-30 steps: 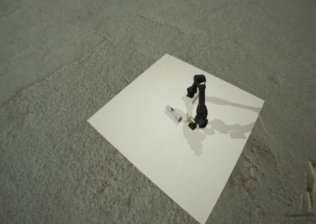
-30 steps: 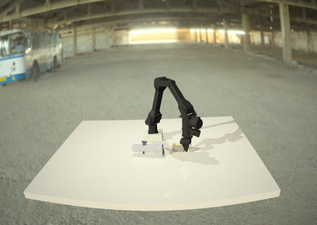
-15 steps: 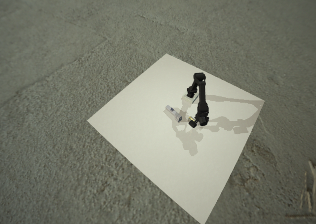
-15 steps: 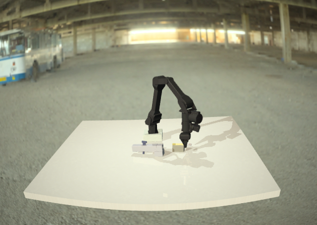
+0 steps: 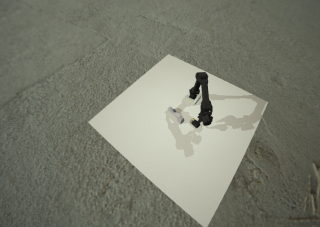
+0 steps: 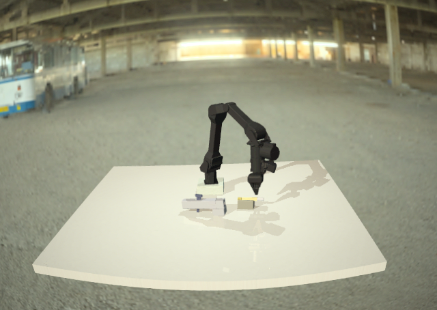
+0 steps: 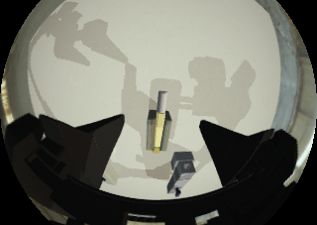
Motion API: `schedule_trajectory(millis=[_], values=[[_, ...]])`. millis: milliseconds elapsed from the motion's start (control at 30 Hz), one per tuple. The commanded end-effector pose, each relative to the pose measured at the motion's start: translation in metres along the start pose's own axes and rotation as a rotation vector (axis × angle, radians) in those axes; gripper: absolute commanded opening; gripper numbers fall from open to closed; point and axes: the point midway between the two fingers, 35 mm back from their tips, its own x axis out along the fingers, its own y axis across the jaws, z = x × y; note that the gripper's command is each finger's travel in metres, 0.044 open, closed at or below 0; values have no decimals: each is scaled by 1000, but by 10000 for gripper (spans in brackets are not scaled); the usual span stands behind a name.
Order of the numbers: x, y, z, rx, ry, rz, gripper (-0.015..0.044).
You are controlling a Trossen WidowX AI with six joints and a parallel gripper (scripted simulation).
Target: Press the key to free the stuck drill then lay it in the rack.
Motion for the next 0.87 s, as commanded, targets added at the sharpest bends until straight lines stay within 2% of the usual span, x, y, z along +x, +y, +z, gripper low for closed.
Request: schedule_trajectory(millis=[0, 233, 433, 633, 833], values=[[-10, -29, -7, 48, -87, -40, 440], [-57, -118, -49, 170, -325, -241, 440], [-109, -179, -110, 215, -451, -481, 440], [-170, -216, -189, 226, -484, -768, 440], [-235, -223, -274, 201, -412, -1068, 440]])
